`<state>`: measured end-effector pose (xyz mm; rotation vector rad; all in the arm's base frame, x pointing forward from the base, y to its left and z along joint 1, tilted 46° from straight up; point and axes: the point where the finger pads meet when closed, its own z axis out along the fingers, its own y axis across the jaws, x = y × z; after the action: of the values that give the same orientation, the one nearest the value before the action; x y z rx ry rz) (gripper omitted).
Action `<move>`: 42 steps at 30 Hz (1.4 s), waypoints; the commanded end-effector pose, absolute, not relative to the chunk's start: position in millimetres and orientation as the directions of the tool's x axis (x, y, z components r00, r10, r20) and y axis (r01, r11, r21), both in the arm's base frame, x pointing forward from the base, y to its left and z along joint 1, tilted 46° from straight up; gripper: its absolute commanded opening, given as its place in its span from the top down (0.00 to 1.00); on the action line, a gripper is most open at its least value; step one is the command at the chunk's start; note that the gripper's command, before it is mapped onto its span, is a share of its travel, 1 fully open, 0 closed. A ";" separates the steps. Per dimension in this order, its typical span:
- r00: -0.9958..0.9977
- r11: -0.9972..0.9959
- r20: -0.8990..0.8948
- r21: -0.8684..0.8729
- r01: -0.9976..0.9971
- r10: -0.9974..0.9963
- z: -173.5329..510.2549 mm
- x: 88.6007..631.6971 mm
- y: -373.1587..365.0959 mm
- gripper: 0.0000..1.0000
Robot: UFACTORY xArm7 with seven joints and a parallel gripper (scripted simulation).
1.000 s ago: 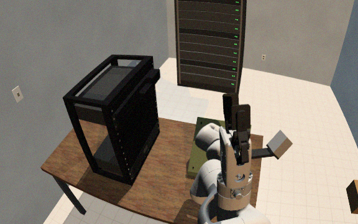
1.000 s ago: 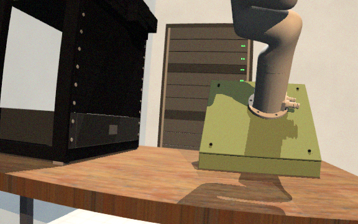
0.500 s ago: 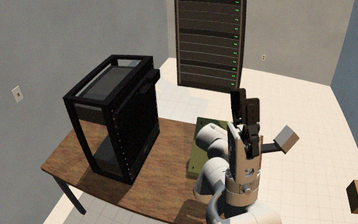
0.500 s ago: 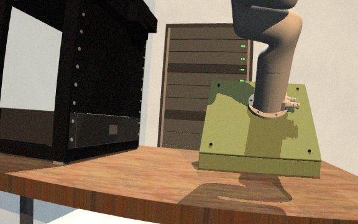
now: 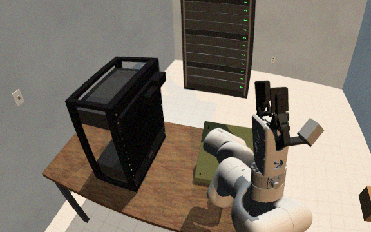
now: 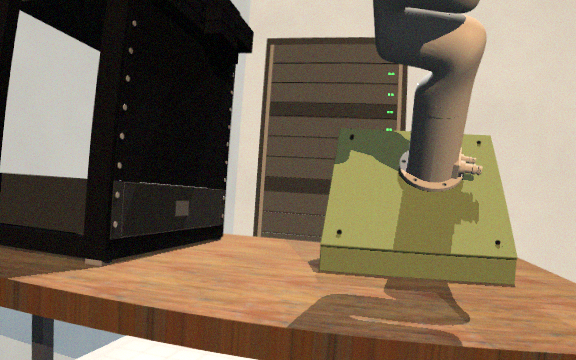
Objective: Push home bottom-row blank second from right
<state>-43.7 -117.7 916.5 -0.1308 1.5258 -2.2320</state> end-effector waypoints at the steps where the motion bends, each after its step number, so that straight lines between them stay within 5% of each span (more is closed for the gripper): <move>1: -0.899 -0.294 -0.169 -0.907 0.302 -0.403 914.3 -54.1 -133.2 0.00; 31: -0.876 -0.169 -0.266 -0.919 0.357 -0.403 846.4 -141.0 -284.9 0.00; 42: -0.860 -0.059 -0.327 -0.924 0.378 -0.392 770.8 -170.5 -372.6 0.00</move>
<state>-160.3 -338.2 802.1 -0.0399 1.6936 -1.9921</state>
